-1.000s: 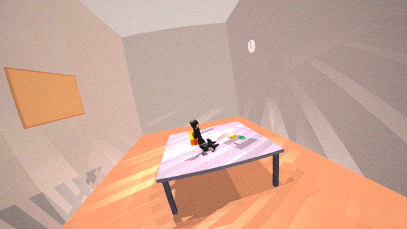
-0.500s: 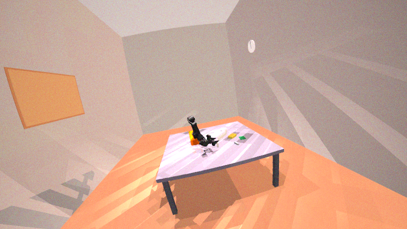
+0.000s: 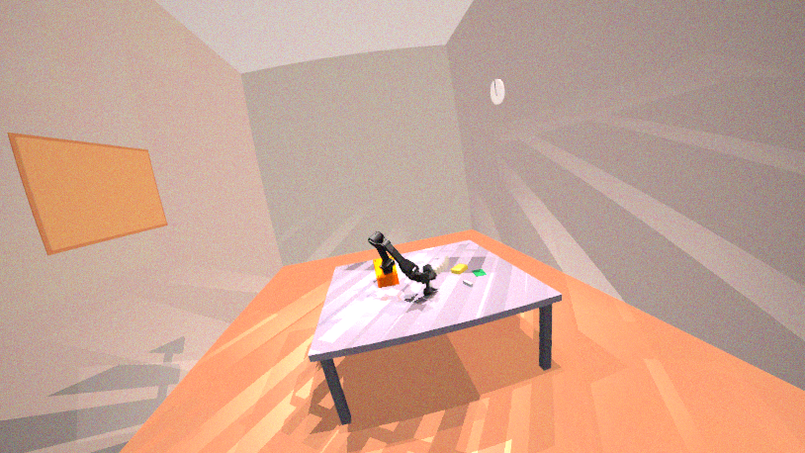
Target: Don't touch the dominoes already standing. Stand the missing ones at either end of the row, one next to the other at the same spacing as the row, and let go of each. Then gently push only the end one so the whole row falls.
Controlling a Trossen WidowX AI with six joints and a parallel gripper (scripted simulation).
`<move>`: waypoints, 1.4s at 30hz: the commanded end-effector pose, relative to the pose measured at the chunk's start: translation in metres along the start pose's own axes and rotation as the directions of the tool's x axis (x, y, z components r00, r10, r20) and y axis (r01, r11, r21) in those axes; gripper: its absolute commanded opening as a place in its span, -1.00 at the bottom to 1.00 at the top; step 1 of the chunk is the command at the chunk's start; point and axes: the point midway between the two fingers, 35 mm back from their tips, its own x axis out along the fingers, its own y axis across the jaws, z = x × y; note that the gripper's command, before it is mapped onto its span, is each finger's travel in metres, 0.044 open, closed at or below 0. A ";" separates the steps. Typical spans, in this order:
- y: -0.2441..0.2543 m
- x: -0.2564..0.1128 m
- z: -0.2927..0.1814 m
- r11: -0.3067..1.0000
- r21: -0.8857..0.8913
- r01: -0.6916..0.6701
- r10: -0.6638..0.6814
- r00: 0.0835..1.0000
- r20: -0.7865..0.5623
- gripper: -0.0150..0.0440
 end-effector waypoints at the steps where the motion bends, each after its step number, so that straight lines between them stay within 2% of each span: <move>1: -0.003 0.000 0.006 0.934 0.278 0.226 -0.169 0.962 -0.216 1.00; 7: -0.002 -0.015 0.010 0.768 0.410 0.492 -0.345 0.857 -0.382 1.00; 13: 0.008 -0.026 0.005 0.641 0.437 0.631 -0.434 0.767 -0.472 1.00; 19: 0.047 -0.043 0.006 0.407 0.454 0.793 -0.610 0.606 -0.511 1.00; 22: 0.060 -0.053 0.013 0.335 0.473 0.815 -0.692 0.554 -0.463 1.00; 31: 0.060 -0.053 0.013 0.331 0.475 0.815 -0.697 0.551 -0.459 1.00; 42: 0.015 -0.018 -0.015 0.331 0.476 0.815 -0.700 0.550 -0.455 1.00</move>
